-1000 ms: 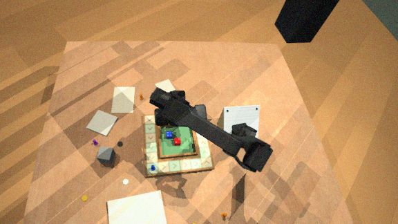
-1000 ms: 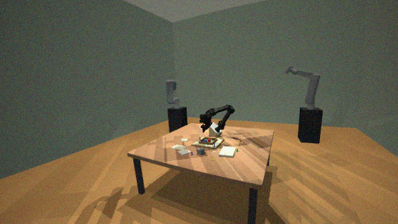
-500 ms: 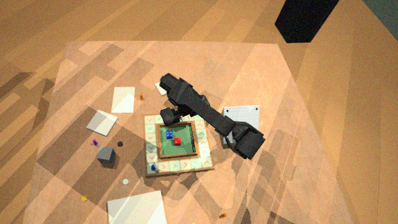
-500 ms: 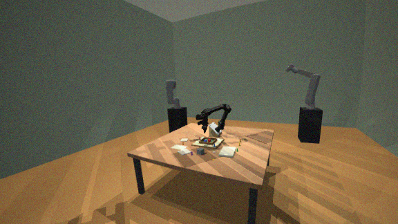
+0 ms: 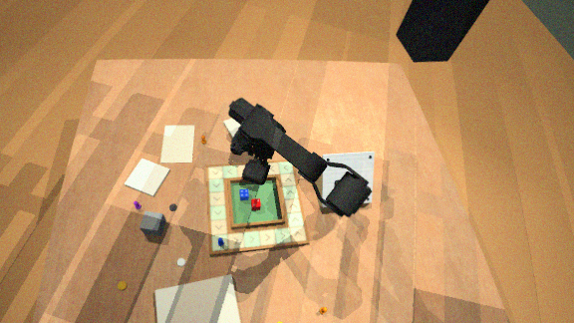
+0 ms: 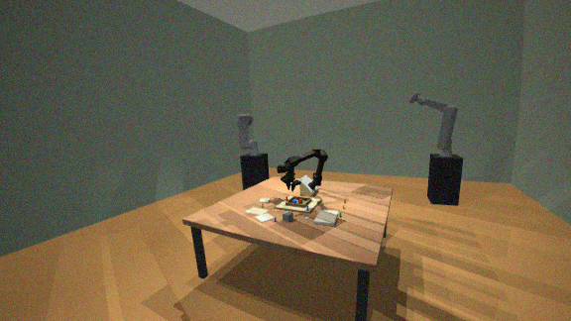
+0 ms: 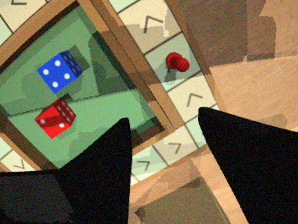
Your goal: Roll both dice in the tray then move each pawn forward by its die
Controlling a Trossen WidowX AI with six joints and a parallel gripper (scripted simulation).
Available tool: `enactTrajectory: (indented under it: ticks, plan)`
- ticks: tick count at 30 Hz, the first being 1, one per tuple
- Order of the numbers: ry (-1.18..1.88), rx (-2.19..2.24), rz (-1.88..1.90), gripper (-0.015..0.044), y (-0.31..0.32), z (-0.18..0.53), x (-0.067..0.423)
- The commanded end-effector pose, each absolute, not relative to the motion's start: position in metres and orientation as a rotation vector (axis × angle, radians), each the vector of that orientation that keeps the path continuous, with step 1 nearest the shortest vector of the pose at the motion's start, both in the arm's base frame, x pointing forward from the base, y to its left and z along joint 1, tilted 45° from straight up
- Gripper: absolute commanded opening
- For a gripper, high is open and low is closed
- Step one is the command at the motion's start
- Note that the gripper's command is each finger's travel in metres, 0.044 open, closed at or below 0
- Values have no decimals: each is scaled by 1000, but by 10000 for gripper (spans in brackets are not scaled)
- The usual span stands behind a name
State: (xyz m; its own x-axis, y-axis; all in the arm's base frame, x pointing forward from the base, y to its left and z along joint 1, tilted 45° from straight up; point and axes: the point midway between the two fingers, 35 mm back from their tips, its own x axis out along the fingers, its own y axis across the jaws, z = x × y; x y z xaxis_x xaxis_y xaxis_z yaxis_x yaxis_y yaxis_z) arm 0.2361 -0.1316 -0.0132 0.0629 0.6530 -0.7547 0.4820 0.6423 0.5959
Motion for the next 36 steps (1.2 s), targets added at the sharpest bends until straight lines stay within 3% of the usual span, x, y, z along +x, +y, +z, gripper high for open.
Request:
enactTrajectory:
  ticks: [1,36]
  plan:
    - [1291,374,750,200,-144,-49,241]
    - [1280,357,764,200,-127,-70,242]
